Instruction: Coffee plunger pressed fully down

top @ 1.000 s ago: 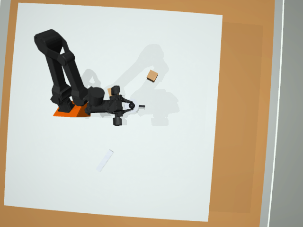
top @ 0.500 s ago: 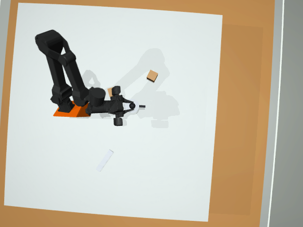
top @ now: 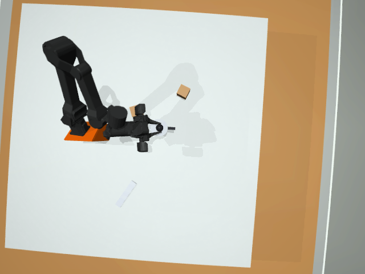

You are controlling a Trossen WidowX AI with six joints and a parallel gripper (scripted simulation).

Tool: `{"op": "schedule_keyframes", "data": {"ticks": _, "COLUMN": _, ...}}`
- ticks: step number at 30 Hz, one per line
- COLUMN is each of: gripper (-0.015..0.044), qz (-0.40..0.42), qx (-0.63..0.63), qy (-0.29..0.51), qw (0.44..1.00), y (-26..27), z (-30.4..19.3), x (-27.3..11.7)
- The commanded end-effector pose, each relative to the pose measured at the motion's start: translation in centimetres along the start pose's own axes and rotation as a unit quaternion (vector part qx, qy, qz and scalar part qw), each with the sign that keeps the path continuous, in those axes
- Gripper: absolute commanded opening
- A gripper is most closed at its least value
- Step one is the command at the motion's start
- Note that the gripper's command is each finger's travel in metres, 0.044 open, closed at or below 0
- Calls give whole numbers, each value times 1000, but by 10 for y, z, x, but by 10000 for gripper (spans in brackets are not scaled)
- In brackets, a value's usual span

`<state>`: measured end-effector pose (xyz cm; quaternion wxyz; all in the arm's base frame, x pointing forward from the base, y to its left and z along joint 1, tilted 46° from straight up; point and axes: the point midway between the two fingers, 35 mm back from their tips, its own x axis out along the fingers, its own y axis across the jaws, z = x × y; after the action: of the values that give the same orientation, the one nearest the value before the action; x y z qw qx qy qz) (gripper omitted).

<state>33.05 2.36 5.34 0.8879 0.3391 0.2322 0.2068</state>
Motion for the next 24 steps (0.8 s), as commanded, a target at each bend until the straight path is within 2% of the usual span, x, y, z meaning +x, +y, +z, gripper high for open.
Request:
{"op": "schedule_keyframes", "data": {"ticks": 1, "gripper": 207, "qz": 0, "qx": 0, "qy": 0, "qw": 1000, "y": 0, "z": 0, "x": 0}}
{"op": "schedule_keyframes", "data": {"ticks": 10, "gripper": 440, "qz": 0, "qx": 0, "qy": 0, "qw": 1000, "y": 0, "z": 0, "x": 0}}
{"op": "schedule_keyframes", "data": {"ticks": 17, "gripper": 440, "qz": -3, "qx": 0, "qy": 4, "qw": 1000, "y": -2, "z": 11, "x": -9}}
{"op": "schedule_keyframes", "data": {"ticks": 24, "gripper": 440, "qz": -4, "qx": 7, "qy": 8, "qw": 1000, "y": 6, "z": 51, "x": -57}}
